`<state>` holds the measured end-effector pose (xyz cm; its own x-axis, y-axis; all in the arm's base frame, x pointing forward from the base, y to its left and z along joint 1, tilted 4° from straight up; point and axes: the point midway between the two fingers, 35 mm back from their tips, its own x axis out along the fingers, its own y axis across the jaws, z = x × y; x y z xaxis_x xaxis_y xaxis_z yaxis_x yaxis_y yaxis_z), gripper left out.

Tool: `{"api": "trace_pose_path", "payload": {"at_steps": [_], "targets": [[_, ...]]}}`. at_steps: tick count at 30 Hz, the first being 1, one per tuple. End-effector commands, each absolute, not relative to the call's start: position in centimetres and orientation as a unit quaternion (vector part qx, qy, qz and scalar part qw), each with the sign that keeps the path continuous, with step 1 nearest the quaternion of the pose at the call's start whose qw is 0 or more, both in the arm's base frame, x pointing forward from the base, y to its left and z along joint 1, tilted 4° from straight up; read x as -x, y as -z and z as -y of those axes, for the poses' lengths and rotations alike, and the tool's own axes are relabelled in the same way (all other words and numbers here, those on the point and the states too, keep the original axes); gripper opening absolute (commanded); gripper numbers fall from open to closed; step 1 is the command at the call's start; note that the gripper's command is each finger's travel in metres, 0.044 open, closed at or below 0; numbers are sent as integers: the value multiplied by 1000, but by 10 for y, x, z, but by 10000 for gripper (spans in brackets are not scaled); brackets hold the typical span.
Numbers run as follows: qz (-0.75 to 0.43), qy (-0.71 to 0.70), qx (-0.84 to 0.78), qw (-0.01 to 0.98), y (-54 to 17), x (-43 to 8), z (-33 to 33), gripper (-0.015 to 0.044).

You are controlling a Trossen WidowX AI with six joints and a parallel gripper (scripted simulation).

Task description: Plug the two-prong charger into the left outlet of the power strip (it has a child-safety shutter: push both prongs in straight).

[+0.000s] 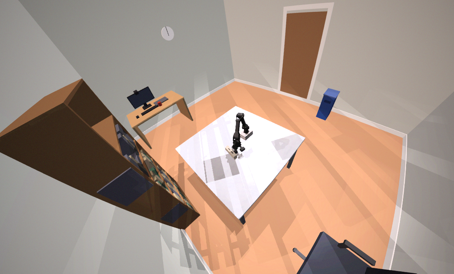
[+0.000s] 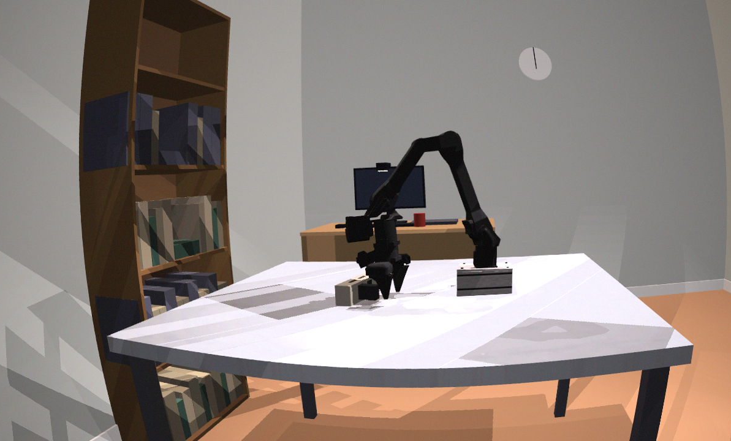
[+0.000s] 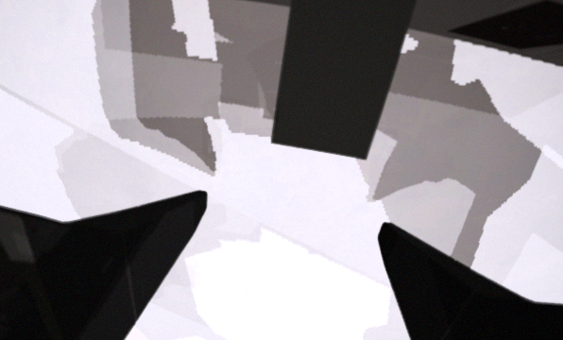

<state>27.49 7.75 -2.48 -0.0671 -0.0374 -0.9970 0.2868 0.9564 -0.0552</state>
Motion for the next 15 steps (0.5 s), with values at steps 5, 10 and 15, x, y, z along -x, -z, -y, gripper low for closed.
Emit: {"api": "trace_pose_path", "payload": {"at_steps": [5, 10, 15], "targets": [[-595, 166, -67, 784, -14, -289, -76, 440], [-481, 194, -82, 851, -49, -294, -76, 440], [-481, 194, -82, 851, -49, -294, -76, 440]]}}
